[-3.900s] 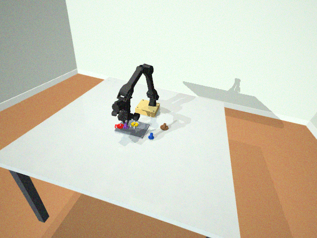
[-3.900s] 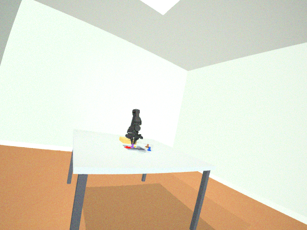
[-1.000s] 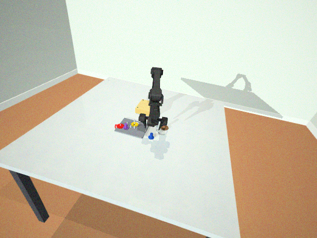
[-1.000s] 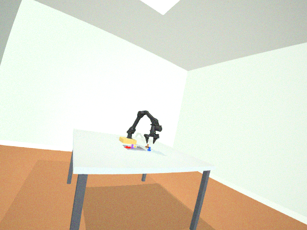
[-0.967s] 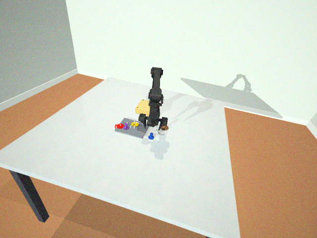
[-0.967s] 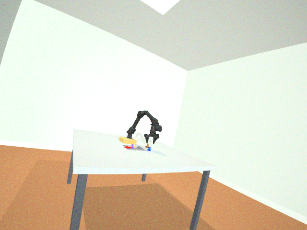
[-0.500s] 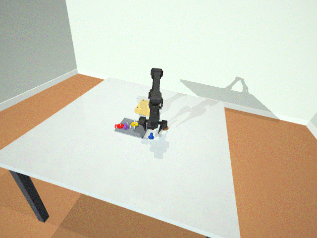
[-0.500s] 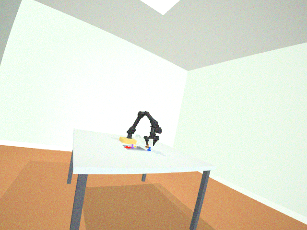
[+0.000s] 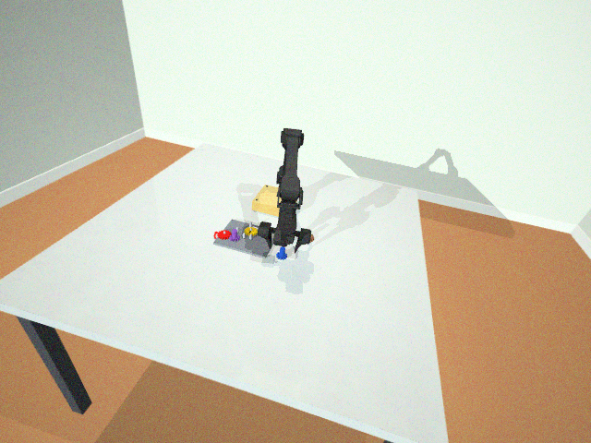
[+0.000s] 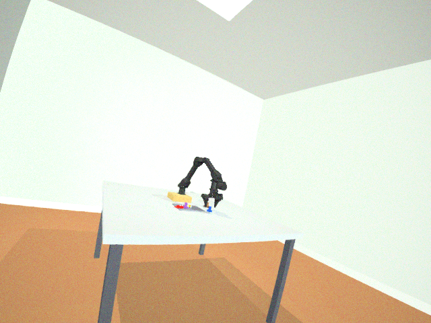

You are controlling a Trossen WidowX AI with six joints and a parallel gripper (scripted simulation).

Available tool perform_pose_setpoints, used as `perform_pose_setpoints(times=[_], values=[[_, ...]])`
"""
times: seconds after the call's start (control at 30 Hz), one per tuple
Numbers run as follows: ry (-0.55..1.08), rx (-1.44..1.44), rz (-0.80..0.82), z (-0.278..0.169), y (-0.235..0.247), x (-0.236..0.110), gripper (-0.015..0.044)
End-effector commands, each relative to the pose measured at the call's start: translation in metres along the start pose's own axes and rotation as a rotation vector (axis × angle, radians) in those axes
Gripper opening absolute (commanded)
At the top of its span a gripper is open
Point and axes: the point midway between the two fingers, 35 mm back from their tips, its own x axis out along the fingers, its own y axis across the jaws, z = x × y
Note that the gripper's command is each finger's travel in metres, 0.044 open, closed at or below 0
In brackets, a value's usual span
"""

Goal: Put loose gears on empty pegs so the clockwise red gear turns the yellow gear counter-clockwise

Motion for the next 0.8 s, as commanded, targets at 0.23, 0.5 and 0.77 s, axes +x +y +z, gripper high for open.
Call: perform_pose_setpoints(times=[0.23,0.5,0.77], values=[[0.010,0.005,-0.002,-0.0025,-0.0005,0.0050,0.0387],[0.010,0.005,-0.002,-0.0025,-0.0005,0.0050,0.0177],[0.010,0.005,-0.002,-0.0025,-0.0005,0.0050,0.0046]])
